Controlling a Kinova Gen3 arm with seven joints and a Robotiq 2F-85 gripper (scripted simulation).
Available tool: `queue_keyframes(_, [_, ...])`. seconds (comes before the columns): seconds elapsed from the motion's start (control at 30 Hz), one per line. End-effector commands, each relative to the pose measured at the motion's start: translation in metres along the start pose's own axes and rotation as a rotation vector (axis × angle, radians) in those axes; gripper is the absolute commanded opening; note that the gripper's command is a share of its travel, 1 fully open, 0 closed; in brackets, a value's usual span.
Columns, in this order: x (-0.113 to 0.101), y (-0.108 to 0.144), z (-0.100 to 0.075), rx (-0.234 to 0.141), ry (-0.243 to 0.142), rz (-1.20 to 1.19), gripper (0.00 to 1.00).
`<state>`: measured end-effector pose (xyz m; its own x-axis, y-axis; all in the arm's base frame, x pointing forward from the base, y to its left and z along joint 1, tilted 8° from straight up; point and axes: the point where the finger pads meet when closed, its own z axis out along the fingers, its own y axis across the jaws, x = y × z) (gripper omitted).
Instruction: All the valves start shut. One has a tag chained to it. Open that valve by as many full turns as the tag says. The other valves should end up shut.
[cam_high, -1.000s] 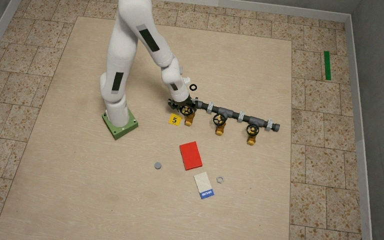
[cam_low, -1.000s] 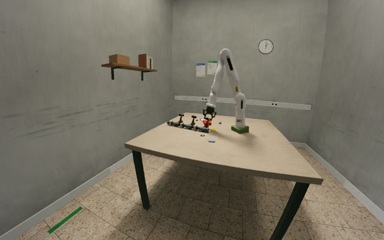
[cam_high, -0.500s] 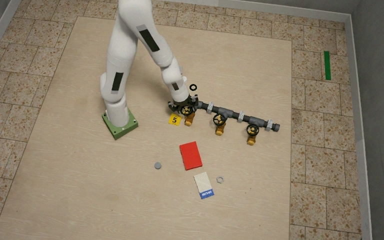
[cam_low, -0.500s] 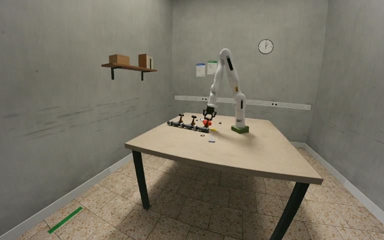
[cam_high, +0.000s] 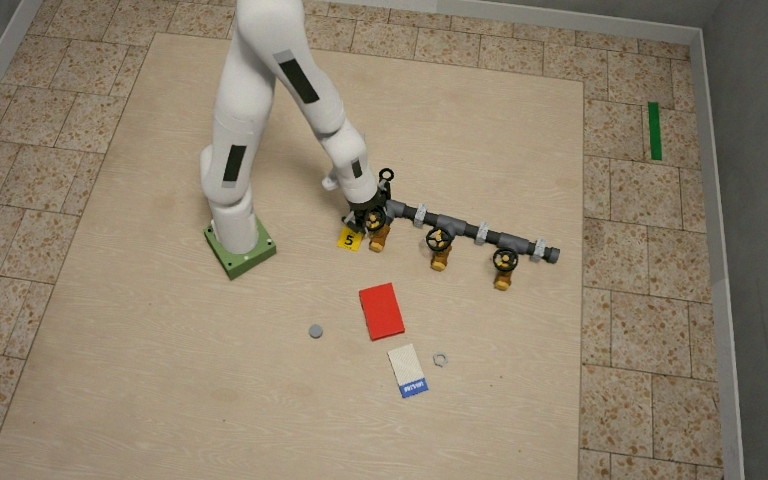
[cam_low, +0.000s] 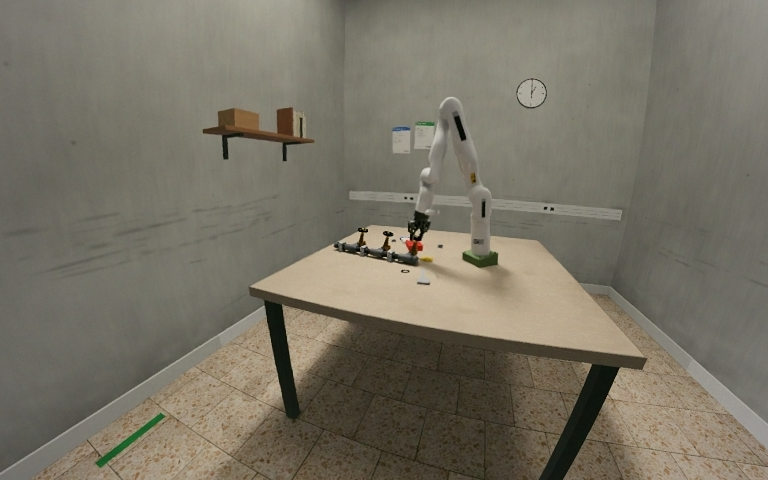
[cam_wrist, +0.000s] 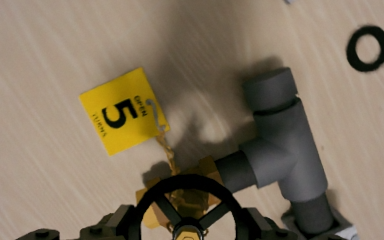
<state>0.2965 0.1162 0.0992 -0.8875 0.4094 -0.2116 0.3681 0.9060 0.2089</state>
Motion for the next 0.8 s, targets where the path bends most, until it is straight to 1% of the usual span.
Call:
queue_keyframes(0.0, [-0.0003, 0.0002, -0.0002, -0.006, 0.008, -0.097, 0.64])
queue_keyframes(0.47, [-0.0003, 0.0002, -0.0002, -0.009, 0.005, -0.960, 0.64])
queue_keyframes(0.53, [-0.0003, 0.0002, -0.0002, -0.009, 0.005, -0.960, 0.64])
queue_keyframes(0.77, [-0.0003, 0.0002, -0.0002, -0.010, 0.003, -1.326, 0.64])
